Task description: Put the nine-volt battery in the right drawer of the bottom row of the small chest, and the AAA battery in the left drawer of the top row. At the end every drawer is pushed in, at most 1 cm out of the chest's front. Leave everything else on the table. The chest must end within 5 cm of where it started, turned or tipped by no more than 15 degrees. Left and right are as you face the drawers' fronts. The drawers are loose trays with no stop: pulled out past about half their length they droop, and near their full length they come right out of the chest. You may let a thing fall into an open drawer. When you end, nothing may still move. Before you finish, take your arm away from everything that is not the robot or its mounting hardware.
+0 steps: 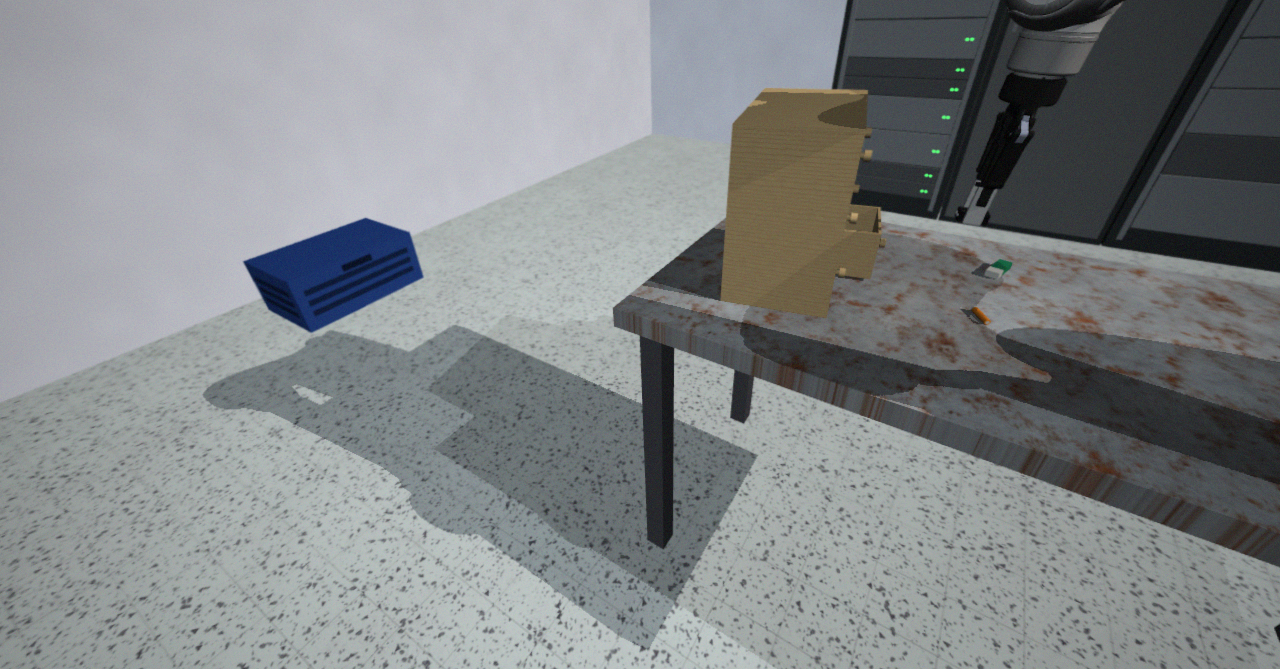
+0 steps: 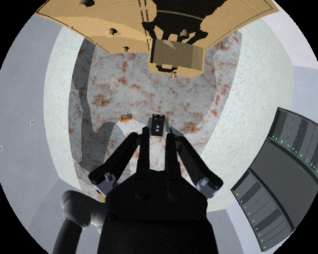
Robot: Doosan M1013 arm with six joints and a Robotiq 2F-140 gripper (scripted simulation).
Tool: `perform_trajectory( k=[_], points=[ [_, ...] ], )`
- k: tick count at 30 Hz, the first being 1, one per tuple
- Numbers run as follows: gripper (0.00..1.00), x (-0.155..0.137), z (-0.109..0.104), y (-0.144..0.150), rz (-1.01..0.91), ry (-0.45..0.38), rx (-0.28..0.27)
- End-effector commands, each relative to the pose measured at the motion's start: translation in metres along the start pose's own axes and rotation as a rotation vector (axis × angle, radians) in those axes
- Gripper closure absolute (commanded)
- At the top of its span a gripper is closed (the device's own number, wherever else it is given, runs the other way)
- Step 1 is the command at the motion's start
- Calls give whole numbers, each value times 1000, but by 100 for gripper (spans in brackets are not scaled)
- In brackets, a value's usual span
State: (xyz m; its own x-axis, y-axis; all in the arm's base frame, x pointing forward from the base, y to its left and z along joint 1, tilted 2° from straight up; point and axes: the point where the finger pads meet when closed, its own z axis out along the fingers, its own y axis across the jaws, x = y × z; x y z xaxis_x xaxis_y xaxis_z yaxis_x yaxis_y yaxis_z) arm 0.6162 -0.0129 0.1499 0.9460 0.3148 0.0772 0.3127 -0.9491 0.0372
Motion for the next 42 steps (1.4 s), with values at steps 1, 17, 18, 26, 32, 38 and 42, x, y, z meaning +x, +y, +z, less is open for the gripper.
perform_trajectory(
  k=[1, 17, 18, 26, 32, 38, 42],
  points=[
    [86, -1, 1, 0, -1, 56, 1],
    [86, -8, 5, 0, 0, 403, 1],
    [86, -8, 5, 0, -1, 422, 2],
    [86, -11, 6, 0, 0, 552, 1],
    [86, -12, 7, 0, -1, 606, 1],
    [86, -14, 8, -1, -1, 682, 2],
    [86, -15, 9, -1, -1, 734, 2]
  ],
)
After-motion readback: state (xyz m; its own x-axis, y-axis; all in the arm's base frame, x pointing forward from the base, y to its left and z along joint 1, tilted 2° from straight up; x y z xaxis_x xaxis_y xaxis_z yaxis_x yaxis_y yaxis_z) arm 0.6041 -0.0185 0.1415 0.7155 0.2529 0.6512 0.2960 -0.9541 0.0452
